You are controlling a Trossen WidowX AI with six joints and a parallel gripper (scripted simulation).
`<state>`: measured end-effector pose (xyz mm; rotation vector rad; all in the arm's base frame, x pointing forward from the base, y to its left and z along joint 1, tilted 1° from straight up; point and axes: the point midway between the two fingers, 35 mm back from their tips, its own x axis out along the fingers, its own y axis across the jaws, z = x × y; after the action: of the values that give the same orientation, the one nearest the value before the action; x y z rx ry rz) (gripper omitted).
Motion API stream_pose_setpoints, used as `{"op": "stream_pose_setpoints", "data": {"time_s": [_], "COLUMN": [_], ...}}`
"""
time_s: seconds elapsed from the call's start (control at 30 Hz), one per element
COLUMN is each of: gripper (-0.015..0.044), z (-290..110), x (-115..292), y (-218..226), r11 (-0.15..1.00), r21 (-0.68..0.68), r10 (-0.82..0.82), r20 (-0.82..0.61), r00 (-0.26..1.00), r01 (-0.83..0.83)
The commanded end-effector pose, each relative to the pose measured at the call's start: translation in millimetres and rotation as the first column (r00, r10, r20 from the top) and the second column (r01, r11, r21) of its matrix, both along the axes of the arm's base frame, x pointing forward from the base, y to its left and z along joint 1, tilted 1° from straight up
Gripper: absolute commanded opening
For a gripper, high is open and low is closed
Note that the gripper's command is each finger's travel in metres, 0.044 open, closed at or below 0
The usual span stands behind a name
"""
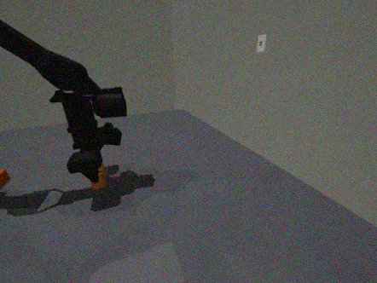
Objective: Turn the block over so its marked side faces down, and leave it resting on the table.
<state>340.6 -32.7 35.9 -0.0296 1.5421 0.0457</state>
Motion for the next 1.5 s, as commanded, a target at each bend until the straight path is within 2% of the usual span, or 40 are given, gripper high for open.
{"op": "stream_pose_setpoints", "data": {"time_s": [0.0,0.6,0.77,0.8,1.03,1.47], "gripper": [0.0263,0.0142,0.0011,0.0,0.0,0.0], "z": [-1,-1,21,26,29,21], "x": [0,0,0,0,0,2], "y": [0,0,0,-1,-1,-1], "r11": [1.0,1.0,1.0,1.0,1.0,1.0], "r21": [-0.003,-0.003,-0.003,-0.003,-0.002,0.013], "r10": [-0.003,-0.003,-0.003,-0.003,-0.004,-0.013], "r20": [0.002,0.002,0.002,0.002,0.012,0.214], "r00": [1.0,1.0,1.0,1.0,1.0,0.977], "r01": [0.003,0.003,0.003,0.003,0.004,0.01]}}
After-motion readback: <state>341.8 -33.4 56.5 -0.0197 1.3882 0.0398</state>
